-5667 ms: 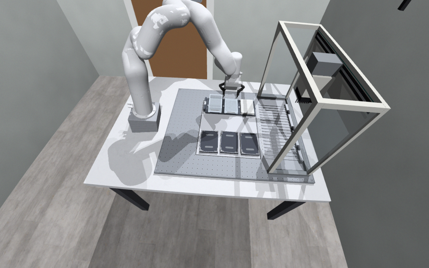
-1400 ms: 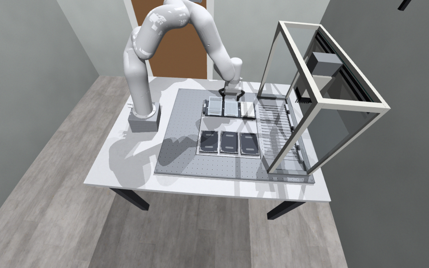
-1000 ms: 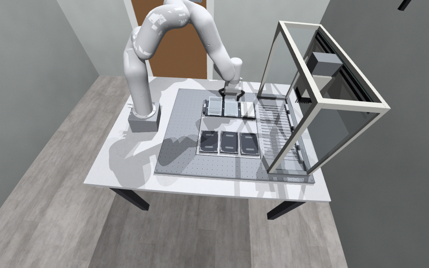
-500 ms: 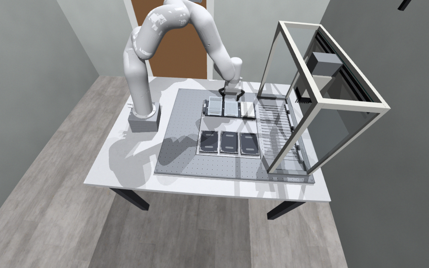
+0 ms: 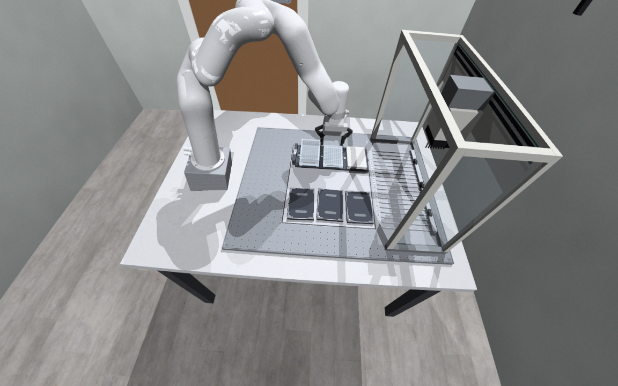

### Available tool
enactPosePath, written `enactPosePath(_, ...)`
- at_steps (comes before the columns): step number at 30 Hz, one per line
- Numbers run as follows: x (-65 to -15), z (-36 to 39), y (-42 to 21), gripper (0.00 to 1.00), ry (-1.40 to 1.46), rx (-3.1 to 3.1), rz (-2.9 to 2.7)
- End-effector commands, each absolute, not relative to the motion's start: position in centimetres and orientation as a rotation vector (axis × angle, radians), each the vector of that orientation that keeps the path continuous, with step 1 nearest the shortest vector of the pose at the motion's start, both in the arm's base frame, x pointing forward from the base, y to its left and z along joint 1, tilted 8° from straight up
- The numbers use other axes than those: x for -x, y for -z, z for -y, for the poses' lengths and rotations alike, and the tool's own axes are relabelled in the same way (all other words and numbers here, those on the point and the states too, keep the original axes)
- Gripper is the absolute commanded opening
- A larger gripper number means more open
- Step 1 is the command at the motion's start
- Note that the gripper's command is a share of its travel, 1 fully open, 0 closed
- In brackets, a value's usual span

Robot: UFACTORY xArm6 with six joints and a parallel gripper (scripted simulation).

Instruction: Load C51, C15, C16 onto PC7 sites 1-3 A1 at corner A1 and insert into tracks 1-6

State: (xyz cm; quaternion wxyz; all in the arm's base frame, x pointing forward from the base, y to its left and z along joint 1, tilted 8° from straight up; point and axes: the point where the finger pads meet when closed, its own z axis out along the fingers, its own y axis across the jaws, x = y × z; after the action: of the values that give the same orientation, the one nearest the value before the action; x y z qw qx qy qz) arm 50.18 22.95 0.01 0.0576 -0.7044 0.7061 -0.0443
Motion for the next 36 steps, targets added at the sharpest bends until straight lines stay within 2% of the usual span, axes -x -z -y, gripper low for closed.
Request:
enactPosePath(1, -50.3, -23.3, -0.2, 1.00, 0.136, 2.132, -2.137)
enactPosePath(36, -50.3, -25.4, -0.3, 1.00, 0.136, 2.132, -2.137)
